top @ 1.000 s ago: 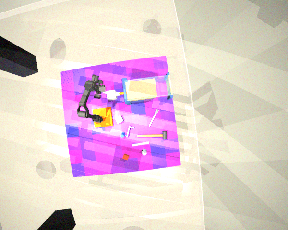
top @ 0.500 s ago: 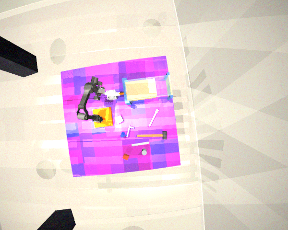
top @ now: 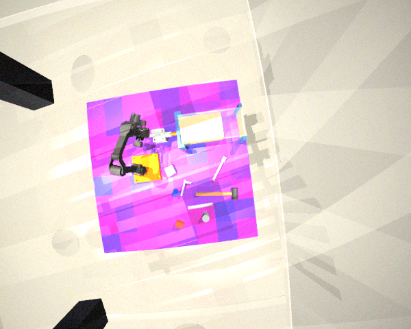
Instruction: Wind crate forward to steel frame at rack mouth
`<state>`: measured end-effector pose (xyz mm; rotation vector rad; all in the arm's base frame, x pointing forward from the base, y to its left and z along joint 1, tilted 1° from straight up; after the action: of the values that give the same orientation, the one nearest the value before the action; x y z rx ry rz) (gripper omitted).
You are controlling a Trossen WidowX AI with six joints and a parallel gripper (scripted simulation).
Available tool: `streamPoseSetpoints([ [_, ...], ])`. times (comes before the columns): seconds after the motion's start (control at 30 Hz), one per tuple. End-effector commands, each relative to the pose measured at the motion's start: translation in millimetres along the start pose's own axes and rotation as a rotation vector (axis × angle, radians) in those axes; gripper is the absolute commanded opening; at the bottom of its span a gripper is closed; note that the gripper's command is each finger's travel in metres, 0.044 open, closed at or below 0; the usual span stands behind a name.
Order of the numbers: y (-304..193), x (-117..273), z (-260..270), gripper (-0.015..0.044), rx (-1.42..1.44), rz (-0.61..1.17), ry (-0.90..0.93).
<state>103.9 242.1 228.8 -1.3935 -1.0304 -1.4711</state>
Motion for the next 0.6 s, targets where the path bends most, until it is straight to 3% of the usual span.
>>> streamPoseSetpoints([
  [0.0, 2, 1, -11, 0.0, 0.002, -0.001, -0.019],
  [0.57, 21, 2, -45, 0.0, 0.002, -0.003, -0.022],
])
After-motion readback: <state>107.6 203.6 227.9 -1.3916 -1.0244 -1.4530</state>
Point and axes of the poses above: the point midway between the two fingers, 35 mm back from their tips, its own x axis back along the fingers, its own z axis across the jaws, y = z × x, the point moved 10 cm from there along x, back along the fingers, and after that the axes turned 4 degrees about x, right-handed, at the moved point
